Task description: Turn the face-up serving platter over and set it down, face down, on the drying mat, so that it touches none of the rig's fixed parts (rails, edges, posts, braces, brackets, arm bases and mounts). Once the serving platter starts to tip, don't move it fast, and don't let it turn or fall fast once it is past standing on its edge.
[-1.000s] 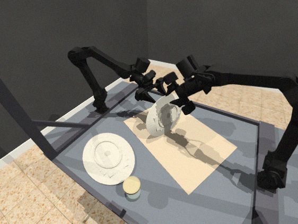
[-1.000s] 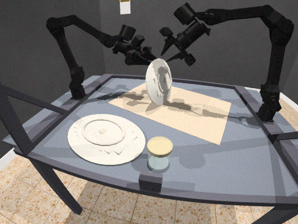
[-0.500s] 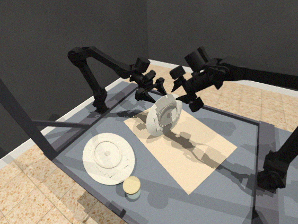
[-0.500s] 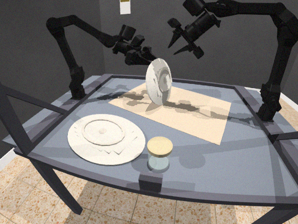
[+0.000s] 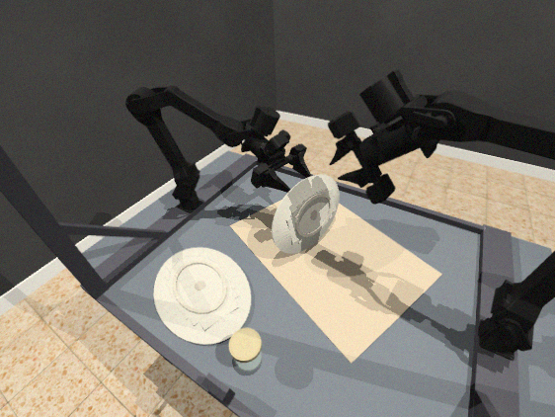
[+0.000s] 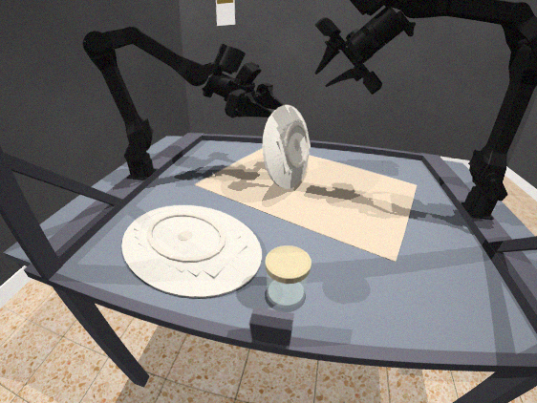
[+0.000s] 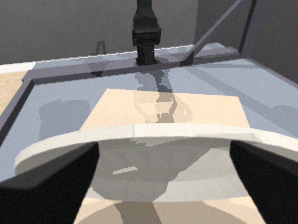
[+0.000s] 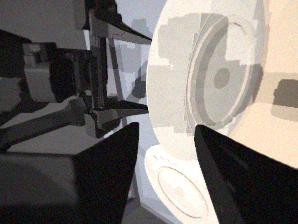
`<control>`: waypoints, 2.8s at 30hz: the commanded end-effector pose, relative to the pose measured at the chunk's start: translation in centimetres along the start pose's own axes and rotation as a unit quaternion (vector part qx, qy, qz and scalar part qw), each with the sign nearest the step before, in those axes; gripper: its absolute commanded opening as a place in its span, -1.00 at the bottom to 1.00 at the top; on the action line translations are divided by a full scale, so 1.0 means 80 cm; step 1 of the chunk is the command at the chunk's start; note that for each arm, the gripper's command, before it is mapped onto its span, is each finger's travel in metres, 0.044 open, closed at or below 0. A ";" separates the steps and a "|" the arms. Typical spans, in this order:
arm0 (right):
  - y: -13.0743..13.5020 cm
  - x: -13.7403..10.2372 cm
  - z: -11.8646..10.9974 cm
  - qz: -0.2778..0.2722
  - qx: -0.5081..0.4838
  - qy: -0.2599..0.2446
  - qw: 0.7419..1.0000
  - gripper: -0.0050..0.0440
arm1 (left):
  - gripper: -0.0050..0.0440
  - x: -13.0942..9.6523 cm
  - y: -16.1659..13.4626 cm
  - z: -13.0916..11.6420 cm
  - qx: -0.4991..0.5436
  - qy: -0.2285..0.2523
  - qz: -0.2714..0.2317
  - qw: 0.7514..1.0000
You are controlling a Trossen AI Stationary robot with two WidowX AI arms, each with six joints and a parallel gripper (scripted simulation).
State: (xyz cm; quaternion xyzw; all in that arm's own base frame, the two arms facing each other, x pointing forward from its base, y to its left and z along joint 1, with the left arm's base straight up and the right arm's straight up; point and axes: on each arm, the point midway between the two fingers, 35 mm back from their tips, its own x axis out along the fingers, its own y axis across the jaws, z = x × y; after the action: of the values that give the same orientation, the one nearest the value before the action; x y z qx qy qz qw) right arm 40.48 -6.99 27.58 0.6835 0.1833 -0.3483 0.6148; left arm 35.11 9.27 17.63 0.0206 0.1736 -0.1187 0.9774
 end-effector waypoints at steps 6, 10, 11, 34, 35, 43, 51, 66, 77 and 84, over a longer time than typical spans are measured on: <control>0.012 -0.021 -0.001 0.018 0.002 0.001 1.000 -0.14 | 0.84 -0.003 0.001 0.020 0.017 -0.017 0.003 1.000; 0.012 -0.021 -0.001 0.018 0.002 0.001 1.000 -0.14 | 0.84 -0.027 -0.002 -0.016 0.011 -0.010 0.000 1.000; 0.012 -0.021 -0.001 0.018 0.002 0.001 1.000 -0.14 | 0.84 -0.029 -0.002 -0.016 0.012 -0.012 0.001 1.000; 0.012 -0.021 -0.001 0.019 0.002 0.001 1.000 -0.14 | 0.84 -0.062 -0.001 -0.057 0.024 -0.019 0.000 1.000; 0.012 -0.021 -0.001 0.019 0.002 0.001 1.000 -0.14 | 0.84 -0.063 -0.001 -0.060 0.024 -0.019 0.000 1.000; 0.012 -0.021 -0.001 0.019 0.002 0.001 1.000 -0.14 | 0.84 -0.066 0.000 -0.083 0.016 -0.013 -0.002 1.000; 0.012 -0.021 -0.001 0.019 0.002 0.001 1.000 -0.14 | 0.84 -0.070 -0.001 -0.106 0.017 -0.013 -0.005 1.000; 0.012 -0.021 -0.001 0.019 0.002 0.001 1.000 -0.14 | 0.84 -0.081 0.000 -0.148 0.020 -0.014 -0.006 1.000; 0.012 -0.021 -0.001 0.019 0.002 0.001 1.000 -0.14 | 0.84 -0.083 0.001 -0.179 0.019 -0.014 -0.005 1.000; 0.012 -0.021 -0.001 0.019 0.002 0.001 1.000 -0.14 | 0.84 -0.082 0.001 -0.201 0.022 -0.017 -0.007 1.000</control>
State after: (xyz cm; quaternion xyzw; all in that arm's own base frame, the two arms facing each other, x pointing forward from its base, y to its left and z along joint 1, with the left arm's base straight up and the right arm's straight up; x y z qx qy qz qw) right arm 40.18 -6.87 27.74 0.6824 0.1858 -0.3500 0.6143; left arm 23.67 11.96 4.91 0.0210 0.1739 -0.1200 0.9772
